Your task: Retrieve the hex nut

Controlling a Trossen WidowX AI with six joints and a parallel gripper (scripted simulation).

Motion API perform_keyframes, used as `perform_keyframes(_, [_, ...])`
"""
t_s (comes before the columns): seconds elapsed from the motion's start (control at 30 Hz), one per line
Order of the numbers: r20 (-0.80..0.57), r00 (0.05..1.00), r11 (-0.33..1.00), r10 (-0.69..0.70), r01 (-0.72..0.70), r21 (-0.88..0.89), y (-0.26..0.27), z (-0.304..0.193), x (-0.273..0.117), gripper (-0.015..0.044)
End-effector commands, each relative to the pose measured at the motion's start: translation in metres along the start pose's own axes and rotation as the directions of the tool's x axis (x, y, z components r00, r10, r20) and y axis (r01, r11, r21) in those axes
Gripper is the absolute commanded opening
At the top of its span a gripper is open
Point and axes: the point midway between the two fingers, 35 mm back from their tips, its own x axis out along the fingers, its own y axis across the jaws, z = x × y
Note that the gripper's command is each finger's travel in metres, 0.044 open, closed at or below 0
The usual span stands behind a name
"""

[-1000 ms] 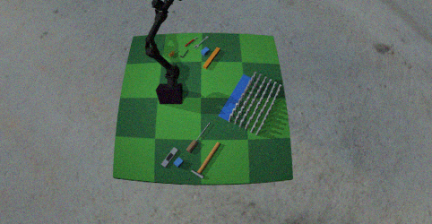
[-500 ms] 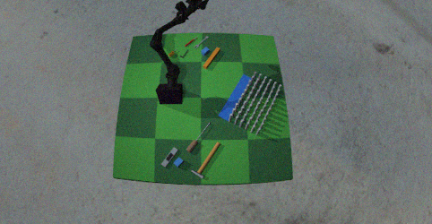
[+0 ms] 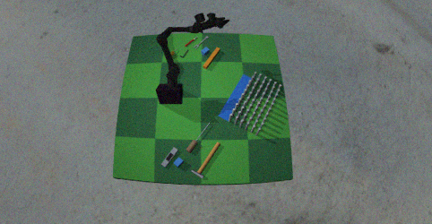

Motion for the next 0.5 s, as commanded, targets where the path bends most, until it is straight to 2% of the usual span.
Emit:
perform_keyframes(0.0, [-0.127, 0.991, 0.999, -0.038, 0.038, -0.006, -0.019, -0.07, 0.014, 0.044])
perform_keyframes(0.23, [-0.328, 0.935, 0.991, -0.131, 0.134, -0.013, -0.074, -0.187, 0.016, 0.044])
perform_keyframes(0.47, [-0.512, 0.828, 0.965, -0.228, 0.262, -0.006, -0.134, -0.291, -0.017, 0.044])
